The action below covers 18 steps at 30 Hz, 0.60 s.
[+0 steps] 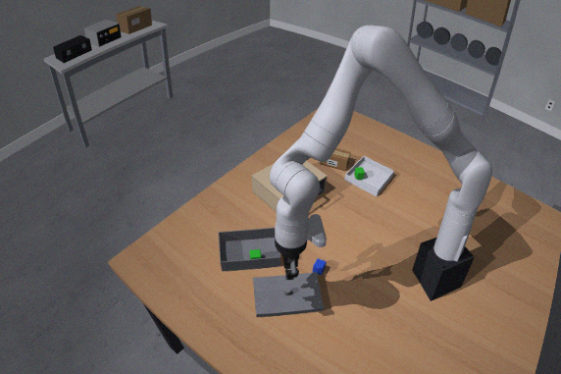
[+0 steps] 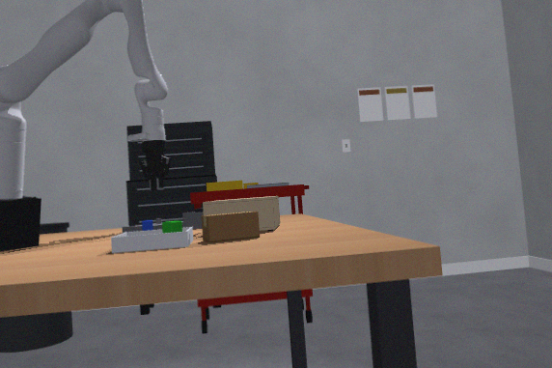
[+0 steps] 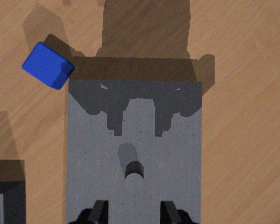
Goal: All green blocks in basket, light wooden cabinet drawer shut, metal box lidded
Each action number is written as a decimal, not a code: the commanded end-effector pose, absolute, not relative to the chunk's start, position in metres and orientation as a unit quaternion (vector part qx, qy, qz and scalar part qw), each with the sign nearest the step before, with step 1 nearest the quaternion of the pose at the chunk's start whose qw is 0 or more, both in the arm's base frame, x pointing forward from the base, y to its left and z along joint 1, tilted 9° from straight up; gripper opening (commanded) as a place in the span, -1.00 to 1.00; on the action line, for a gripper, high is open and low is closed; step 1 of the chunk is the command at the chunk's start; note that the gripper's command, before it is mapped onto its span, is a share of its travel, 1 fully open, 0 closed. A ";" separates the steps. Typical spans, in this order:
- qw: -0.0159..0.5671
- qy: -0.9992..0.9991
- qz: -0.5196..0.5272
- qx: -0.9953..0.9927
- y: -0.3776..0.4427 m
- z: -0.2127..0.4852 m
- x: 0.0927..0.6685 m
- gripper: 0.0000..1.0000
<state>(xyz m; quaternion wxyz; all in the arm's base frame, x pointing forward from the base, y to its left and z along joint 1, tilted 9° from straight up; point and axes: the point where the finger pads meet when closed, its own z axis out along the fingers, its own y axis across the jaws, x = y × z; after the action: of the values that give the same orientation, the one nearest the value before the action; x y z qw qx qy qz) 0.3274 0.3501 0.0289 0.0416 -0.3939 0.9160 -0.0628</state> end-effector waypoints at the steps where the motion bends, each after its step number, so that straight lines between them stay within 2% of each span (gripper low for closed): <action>1: 0.043 0.916 -0.062 -0.394 0.352 0.040 0.326 -0.21; 18: 0.043 0.916 -0.062 -0.394 0.354 0.070 0.323 -0.21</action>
<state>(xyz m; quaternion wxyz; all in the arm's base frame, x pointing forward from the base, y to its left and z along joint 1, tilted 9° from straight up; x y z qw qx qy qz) 0.3225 0.3536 0.0685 0.0417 -0.3939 0.9161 -0.0627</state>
